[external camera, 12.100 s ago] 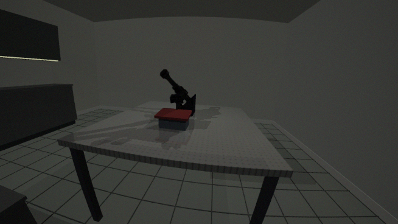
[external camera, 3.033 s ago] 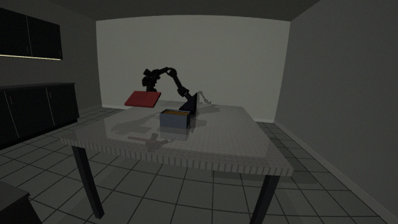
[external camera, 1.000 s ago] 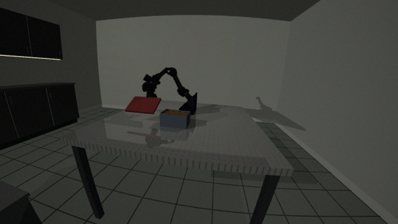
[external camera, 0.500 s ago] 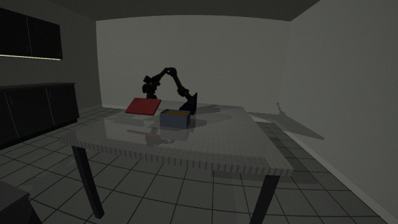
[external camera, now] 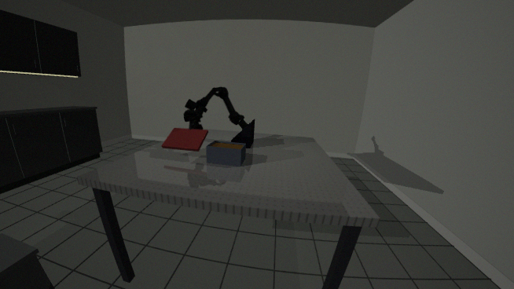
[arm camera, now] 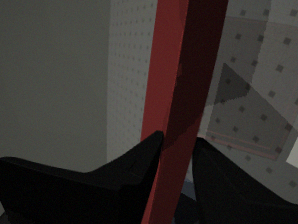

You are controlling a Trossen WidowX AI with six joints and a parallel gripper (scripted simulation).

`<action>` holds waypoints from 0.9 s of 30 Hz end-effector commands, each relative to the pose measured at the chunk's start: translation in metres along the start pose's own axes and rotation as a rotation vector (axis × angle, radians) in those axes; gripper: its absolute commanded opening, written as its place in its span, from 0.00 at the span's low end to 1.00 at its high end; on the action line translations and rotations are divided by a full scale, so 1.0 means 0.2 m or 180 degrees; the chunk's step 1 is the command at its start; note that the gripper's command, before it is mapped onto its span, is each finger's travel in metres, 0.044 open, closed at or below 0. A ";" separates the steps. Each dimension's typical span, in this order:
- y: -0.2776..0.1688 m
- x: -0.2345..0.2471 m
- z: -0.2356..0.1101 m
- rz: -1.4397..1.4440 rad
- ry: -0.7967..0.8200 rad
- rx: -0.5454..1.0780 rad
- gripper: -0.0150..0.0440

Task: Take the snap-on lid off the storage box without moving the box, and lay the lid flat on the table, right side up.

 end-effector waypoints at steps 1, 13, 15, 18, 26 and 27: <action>0.00 0.00 0.01 -0.0018 0.0046 0.0016 0.25; 0.00 -0.04 0.04 -0.0020 0.0046 0.0015 0.25; 0.00 -0.04 0.05 -0.0020 0.0046 0.0015 0.25; 0.00 -0.05 0.05 -0.0020 0.0046 0.0015 0.25; 0.00 -0.08 0.08 -0.0021 0.0046 0.0015 0.25; 0.00 -0.08 0.08 -0.0021 0.0046 0.0015 0.25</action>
Point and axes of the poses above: the point midway between the two fingers, 35 mm back from their tips, its own z axis out along the fingers, its own x axis across the jaws, y = z × x, the point moved 7 cm from there along -z, back along the fingers
